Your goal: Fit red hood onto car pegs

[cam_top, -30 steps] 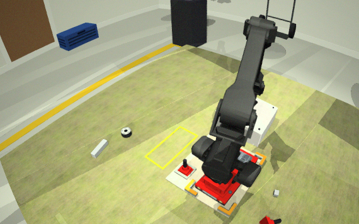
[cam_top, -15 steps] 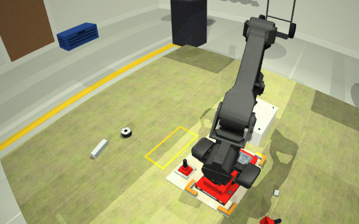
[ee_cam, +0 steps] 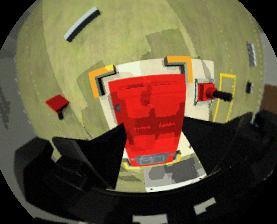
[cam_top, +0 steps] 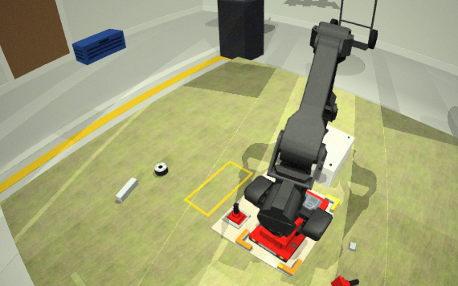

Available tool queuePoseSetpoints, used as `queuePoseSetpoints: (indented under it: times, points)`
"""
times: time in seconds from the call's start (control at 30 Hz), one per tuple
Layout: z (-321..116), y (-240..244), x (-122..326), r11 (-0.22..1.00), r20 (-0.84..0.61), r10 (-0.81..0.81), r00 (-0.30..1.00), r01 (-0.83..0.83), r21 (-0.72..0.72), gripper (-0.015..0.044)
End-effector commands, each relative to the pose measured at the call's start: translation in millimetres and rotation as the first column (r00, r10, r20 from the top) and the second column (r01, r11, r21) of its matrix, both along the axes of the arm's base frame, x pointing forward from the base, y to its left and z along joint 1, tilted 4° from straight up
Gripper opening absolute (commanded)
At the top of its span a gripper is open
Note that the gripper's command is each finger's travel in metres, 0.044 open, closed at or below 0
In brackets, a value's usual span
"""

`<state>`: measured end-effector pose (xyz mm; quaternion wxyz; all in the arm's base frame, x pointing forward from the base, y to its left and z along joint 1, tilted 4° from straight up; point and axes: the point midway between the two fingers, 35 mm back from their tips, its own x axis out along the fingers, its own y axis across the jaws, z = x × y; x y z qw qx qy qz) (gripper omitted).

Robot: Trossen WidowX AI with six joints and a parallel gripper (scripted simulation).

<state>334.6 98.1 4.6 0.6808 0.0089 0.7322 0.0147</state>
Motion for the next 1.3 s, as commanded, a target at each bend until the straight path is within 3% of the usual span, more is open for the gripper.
queuePoseSetpoints:
  times: [0.0,0.17,0.33,0.57,1.27]
  points:
    - [0.0,0.0,0.0,1.000,0.000,0.000,1.000,0.000,0.000,0.0315]
    - [0.0,0.0,0.0,1.000,0.000,0.000,1.000,0.000,0.000,0.0440]
    - [7.3,-0.3,0.6,1.000,0.006,0.000,1.000,0.000,0.002,0.0440]
    - [73.8,-4.7,-1.1,1.000,0.062,-0.004,0.998,0.002,0.022,0.0440]
    - [73.8,-4.7,-1.1,1.000,0.062,-0.004,0.998,0.002,0.022,0.0440]
